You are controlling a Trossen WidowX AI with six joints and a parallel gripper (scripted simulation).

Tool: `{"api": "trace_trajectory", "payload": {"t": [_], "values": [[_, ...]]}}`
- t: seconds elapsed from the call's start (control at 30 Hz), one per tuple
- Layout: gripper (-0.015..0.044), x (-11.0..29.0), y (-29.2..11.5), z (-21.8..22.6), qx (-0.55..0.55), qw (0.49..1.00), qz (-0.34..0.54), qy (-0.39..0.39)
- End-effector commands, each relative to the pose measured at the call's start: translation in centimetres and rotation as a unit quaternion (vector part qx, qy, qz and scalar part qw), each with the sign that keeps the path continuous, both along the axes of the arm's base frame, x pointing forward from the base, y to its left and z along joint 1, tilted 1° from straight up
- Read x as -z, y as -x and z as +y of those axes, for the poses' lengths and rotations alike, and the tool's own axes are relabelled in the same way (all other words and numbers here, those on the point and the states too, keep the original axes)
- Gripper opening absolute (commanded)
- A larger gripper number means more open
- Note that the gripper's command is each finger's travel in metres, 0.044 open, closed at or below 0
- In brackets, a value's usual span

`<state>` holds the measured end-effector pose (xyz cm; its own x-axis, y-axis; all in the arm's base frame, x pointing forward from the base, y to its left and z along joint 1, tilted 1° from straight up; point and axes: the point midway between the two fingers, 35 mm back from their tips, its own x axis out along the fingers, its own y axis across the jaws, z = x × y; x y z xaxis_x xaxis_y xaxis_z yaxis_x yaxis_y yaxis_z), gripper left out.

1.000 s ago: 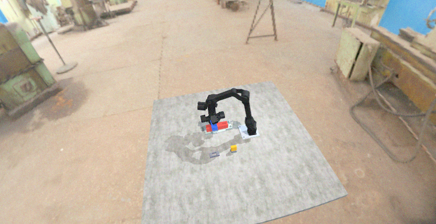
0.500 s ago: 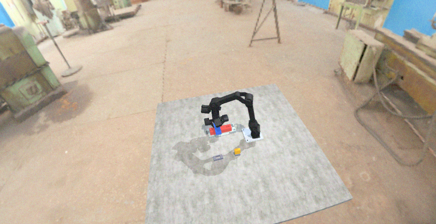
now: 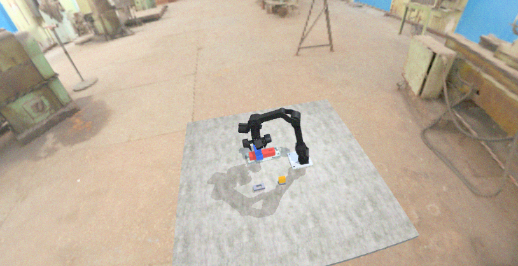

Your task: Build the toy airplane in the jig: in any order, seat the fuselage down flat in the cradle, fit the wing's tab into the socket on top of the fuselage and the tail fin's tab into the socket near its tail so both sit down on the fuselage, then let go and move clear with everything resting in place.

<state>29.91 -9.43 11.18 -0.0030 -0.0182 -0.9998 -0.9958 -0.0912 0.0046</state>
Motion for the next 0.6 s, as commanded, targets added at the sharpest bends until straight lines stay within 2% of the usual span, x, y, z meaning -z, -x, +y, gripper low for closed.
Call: {"api": "trace_trajectory", "payload": {"t": [0.0, 0.1, 0.27, 0.4, 0.57], "values": [[0.0440, -3.8, -0.4, 0.0, 0.000, 1.000, -0.009, 0.004], [0.0440, -6.6, -0.1, 0.1, 0.000, 1.000, -0.009, 0.004], [0.0440, -6.8, -0.4, 0.1, 0.008, 1.000, -0.009, 0.004], [0.0440, -6.8, -0.4, 0.1, 0.174, 0.985, -0.013, 0.003], [0.0440, -6.8, -0.5, 0.1, 0.412, 0.911, -0.017, 0.002]]}}
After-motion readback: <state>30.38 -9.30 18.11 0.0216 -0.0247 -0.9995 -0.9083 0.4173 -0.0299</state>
